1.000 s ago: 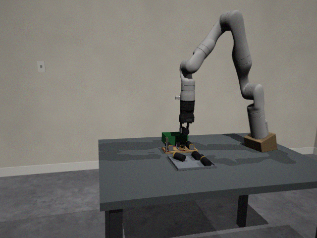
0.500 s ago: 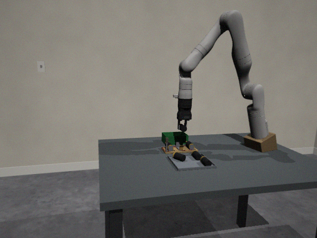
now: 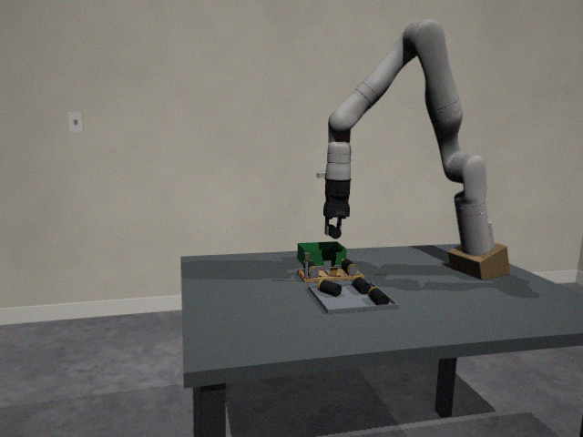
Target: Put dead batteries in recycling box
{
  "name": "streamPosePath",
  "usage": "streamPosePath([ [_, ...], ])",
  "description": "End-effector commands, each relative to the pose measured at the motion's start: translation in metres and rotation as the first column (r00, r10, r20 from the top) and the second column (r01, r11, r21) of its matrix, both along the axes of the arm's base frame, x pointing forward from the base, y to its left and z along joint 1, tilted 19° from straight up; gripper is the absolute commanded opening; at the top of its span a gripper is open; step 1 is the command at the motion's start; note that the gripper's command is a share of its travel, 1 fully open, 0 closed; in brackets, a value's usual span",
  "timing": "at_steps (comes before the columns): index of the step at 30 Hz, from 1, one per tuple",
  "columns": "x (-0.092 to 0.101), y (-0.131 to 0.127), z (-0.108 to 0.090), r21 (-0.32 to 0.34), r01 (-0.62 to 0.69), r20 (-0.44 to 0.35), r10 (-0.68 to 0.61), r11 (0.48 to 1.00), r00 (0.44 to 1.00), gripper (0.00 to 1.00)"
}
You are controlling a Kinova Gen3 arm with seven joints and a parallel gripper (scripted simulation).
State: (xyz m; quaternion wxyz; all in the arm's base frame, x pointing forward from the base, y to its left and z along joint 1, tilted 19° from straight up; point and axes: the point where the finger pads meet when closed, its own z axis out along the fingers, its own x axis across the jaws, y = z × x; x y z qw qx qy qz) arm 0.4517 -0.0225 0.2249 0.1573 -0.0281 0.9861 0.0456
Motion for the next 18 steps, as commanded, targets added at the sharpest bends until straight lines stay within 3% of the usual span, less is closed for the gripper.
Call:
streamPosePath([
  [1,-0.0001,-0.0044,0.0002,0.000,0.005,0.001,-0.005,1.000,1.000,0.57],
  [18,-0.0004,-0.0071,-0.0002,0.000,0.005,0.001,-0.005,1.000,1.000,0.57],
])
